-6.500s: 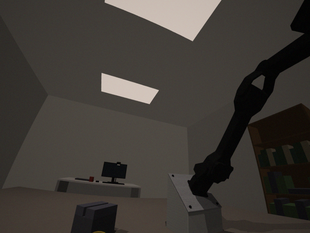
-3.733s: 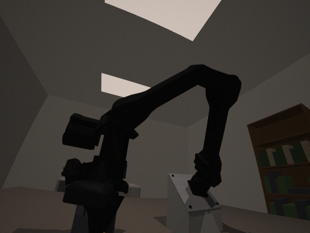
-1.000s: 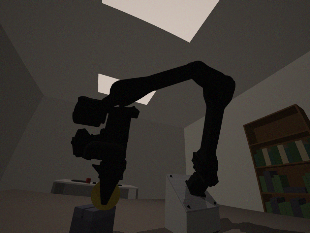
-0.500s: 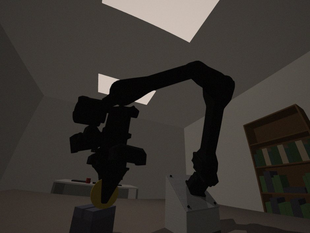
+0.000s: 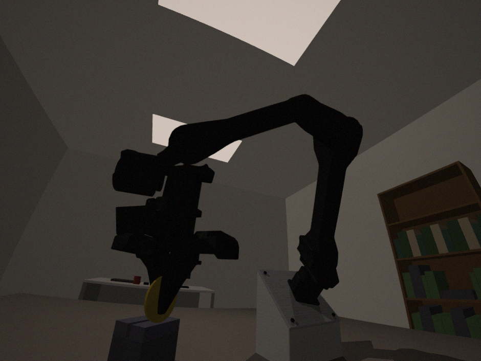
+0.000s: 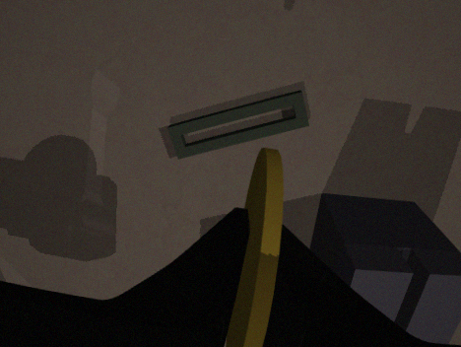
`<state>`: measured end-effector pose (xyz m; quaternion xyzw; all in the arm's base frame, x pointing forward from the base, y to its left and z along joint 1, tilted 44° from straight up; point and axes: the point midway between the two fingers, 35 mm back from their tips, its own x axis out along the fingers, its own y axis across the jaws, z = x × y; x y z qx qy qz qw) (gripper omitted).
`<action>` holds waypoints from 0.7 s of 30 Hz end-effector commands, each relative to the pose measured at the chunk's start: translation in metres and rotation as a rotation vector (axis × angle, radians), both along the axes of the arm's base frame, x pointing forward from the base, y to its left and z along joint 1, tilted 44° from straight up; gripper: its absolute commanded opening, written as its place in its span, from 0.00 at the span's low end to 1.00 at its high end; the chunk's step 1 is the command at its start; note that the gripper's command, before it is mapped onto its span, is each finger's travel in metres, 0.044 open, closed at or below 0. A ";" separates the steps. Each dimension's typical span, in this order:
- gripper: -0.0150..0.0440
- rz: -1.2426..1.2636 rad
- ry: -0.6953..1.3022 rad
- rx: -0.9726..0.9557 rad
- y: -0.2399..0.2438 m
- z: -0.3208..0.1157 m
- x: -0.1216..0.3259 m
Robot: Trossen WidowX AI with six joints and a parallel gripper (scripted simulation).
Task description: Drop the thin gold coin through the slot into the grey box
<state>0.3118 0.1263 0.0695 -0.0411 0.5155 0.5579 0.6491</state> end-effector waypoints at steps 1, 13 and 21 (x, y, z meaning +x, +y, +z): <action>0.25 0.049 -0.044 0.007 -0.001 -0.001 0.000; 0.25 0.040 -0.041 0.003 -0.014 -0.014 0.005; 0.25 0.041 -0.043 0.000 -0.029 -0.028 0.010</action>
